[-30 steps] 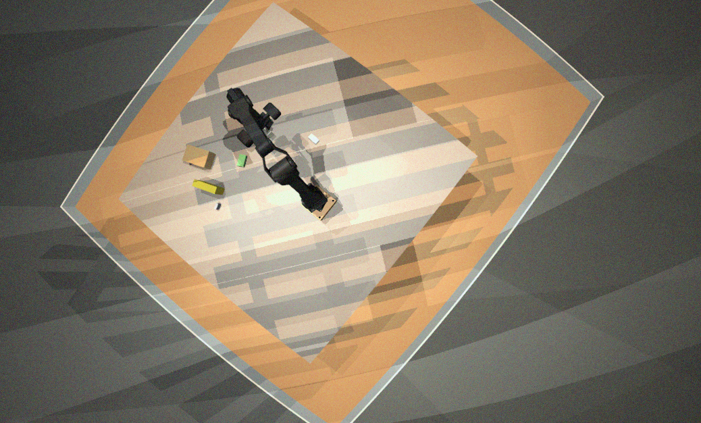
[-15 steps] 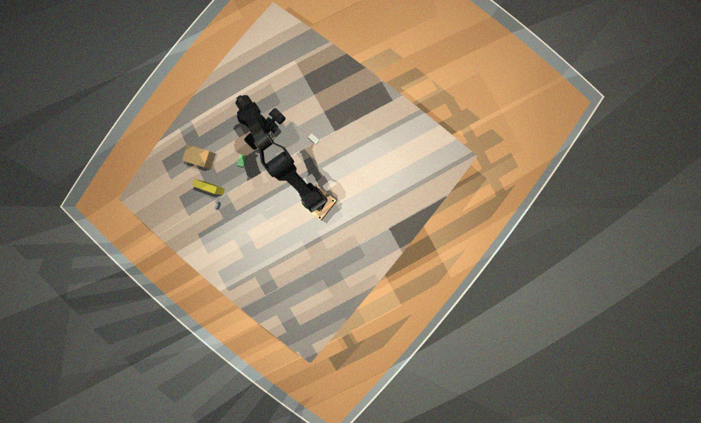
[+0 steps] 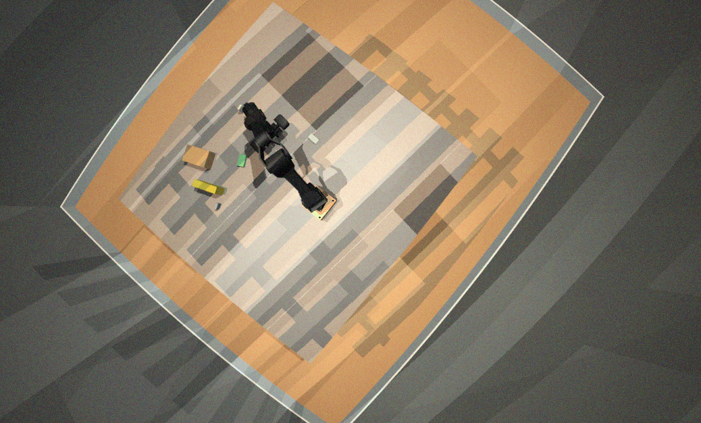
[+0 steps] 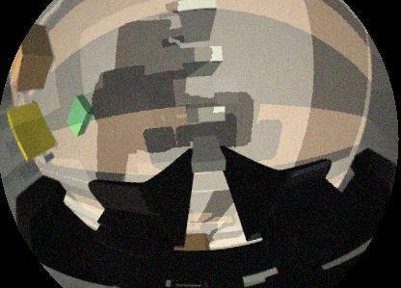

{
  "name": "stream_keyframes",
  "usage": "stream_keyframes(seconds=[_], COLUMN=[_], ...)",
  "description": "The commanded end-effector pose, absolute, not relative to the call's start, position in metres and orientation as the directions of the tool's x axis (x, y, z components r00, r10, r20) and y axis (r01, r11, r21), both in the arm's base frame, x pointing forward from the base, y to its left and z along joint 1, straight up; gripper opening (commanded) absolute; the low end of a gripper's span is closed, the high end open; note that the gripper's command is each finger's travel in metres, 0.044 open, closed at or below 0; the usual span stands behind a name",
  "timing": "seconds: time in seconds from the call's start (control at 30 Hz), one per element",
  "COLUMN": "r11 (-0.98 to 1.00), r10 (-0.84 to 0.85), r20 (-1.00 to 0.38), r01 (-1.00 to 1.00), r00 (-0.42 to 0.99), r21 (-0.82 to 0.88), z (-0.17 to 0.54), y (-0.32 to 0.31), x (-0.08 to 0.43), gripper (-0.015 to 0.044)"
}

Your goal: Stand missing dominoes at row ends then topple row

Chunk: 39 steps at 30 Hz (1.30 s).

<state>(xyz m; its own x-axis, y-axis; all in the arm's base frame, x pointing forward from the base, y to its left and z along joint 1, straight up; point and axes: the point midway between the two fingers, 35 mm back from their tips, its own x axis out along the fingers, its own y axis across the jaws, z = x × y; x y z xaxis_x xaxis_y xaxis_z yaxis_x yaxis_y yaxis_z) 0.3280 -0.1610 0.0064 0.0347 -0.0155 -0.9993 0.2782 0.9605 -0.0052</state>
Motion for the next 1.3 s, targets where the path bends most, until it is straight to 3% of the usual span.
stream_keyframes(seconds=[0.0, 0.13, 0.57, 0.7, 0.97, 1.17, 1.27], r11=[0.959, 0.959, 0.959, 0.959, 0.960, 0.961, 0.964], r10=[-0.016, -0.016, -0.016, -0.016, -0.014, -0.015, -0.018], r20=[-0.999, -0.999, -0.999, -0.999, -0.999, -0.999, -0.999], r01=[0.282, 0.282, 0.282, 0.282, 0.278, 0.278, 0.266], r00=[0.032, 0.032, 0.032, 0.033, 0.034, 0.034, 0.031], r21=[-0.006, -0.006, -0.006, -0.006, -0.004, -0.005, -0.009], z=[0.004, 0.004, 0.004, 0.016, 0.134, 0.134, 0.114], y=[-0.161, -0.161, -0.161, -0.162, -0.159, -0.161, -0.192], x=[0.327, 0.327, 0.327, 0.329, 0.324, 0.322, 0.297], gripper=[0.0107, 0.0107, 0.0440, 0.0440, 0.0440, 0.0440, 0.0440])
